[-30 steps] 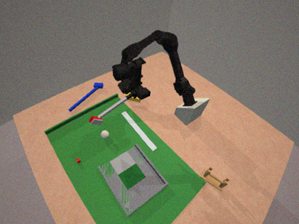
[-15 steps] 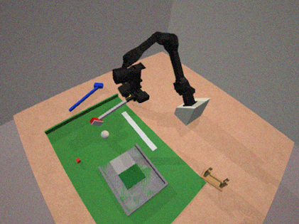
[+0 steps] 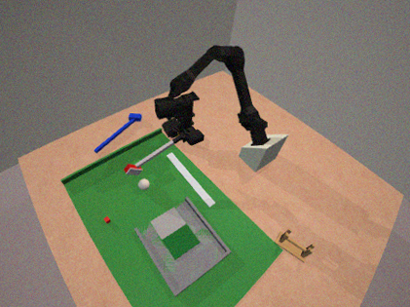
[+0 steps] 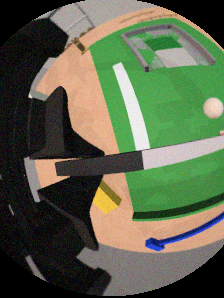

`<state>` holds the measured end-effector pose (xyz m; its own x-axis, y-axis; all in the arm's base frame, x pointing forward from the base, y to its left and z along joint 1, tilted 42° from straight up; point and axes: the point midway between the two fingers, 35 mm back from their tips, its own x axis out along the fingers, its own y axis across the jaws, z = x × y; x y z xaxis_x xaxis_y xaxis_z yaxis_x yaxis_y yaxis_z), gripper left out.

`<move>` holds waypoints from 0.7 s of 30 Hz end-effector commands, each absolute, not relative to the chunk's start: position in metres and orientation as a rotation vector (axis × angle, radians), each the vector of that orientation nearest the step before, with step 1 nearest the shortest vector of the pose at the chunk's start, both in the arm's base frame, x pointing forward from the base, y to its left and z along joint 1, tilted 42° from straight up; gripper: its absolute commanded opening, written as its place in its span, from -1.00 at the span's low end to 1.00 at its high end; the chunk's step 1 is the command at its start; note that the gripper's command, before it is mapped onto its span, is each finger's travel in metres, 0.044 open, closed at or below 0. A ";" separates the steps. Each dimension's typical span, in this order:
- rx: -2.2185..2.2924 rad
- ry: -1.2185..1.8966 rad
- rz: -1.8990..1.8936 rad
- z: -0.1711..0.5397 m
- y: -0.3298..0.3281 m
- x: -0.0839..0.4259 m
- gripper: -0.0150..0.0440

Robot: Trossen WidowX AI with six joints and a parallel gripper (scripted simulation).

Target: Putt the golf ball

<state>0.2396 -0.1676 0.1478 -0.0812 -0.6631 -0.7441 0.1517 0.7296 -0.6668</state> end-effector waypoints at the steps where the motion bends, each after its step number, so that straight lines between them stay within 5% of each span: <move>1: -0.442 1.517 -0.707 0.141 -0.172 0.238 -0.49; 21: -0.441 1.513 -0.717 0.136 -0.180 0.237 -0.49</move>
